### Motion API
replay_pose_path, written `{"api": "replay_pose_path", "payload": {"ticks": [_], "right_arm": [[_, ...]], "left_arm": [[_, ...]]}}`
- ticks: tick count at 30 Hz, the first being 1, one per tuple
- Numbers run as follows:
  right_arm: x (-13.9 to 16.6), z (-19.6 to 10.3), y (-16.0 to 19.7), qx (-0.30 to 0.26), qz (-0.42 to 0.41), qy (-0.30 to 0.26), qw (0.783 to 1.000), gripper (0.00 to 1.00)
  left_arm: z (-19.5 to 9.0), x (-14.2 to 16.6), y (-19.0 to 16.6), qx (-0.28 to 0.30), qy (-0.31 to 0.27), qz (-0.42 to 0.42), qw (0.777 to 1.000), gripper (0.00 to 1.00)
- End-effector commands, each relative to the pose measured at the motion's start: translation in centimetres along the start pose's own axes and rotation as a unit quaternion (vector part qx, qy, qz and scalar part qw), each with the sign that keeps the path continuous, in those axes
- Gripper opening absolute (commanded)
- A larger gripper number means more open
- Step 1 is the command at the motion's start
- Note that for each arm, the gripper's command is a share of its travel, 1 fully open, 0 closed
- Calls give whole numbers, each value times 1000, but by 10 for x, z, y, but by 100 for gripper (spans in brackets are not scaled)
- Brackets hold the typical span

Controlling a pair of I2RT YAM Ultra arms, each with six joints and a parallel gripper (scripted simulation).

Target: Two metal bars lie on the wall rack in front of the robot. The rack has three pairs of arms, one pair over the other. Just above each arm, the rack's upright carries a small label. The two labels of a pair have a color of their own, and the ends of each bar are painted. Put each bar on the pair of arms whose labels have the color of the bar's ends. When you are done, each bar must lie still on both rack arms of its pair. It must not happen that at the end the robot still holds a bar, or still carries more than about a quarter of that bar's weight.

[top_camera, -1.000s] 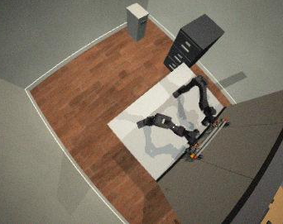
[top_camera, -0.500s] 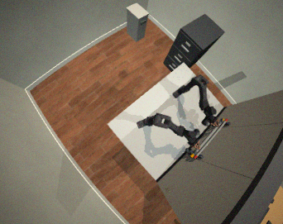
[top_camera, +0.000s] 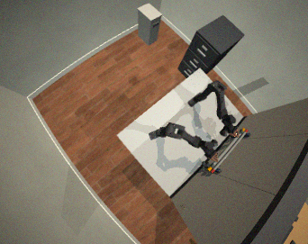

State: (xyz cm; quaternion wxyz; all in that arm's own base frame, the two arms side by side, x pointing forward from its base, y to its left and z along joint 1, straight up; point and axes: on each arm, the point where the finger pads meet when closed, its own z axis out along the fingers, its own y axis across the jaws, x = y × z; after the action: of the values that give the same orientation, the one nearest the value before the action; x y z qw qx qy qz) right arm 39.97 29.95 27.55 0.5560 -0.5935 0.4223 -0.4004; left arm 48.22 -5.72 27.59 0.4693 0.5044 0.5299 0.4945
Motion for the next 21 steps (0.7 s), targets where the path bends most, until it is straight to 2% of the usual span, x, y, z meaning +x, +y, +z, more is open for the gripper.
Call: {"api": "replay_pose_path", "payload": {"ticks": [1, 21], "right_arm": [[3, -11, -23, 30, 3, 3, 1000, 0], [2, -27, -14, 30, 3, 3, 1000, 0]], "left_arm": [[-12, 1, 24, -34, 4, 0, 999, 0], [-27, 1, 15, -35, 4, 0, 999, 0]]}}
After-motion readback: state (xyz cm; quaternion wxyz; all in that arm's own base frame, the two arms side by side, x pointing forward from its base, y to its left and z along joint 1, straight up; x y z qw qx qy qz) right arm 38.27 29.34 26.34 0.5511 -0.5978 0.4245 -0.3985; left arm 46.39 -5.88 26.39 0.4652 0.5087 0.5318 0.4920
